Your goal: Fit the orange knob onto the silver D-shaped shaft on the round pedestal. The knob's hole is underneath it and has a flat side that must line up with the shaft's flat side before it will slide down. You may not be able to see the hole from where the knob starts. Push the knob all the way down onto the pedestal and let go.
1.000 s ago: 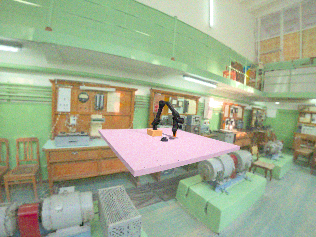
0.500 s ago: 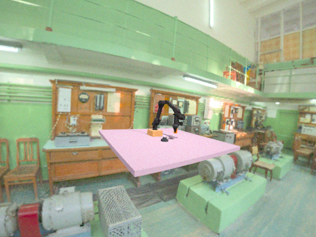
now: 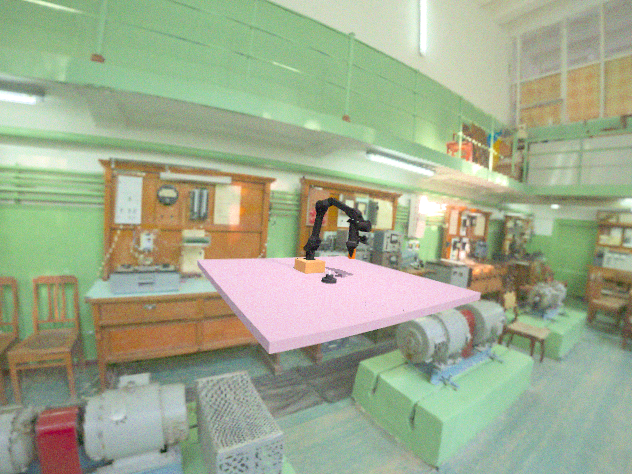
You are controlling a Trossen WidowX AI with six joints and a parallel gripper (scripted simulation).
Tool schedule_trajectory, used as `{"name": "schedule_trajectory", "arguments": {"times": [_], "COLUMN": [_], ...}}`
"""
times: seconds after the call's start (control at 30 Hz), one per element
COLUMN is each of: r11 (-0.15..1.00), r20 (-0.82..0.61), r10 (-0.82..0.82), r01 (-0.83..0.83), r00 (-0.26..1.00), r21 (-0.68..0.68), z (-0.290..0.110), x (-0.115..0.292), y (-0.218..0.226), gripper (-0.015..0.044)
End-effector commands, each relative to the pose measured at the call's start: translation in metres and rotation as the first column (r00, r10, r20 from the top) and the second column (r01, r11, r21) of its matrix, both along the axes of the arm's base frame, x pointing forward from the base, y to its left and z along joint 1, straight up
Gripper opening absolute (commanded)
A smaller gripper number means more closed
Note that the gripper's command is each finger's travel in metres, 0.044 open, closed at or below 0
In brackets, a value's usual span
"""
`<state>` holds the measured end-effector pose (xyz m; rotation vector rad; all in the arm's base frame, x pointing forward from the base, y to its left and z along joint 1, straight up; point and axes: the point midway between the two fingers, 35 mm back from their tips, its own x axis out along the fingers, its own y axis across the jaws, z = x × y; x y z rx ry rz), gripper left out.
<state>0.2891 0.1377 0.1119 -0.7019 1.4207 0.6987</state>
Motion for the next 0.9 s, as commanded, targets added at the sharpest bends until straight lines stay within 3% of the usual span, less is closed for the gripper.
{"name": "schedule_trajectory", "arguments": {"times": [0.0, 0.87], "r11": [1.0, 1.0], "r20": [0.001, 0.004], "r10": [-0.005, -0.005], "r01": [0.005, 0.005], "r00": [1.0, 1.0], "r21": [0.003, -0.004], "z": [0.01, -0.015], "x": [0.0, 0.025], "y": [0.0, -0.07], "gripper": [0.0, 0.0]}}
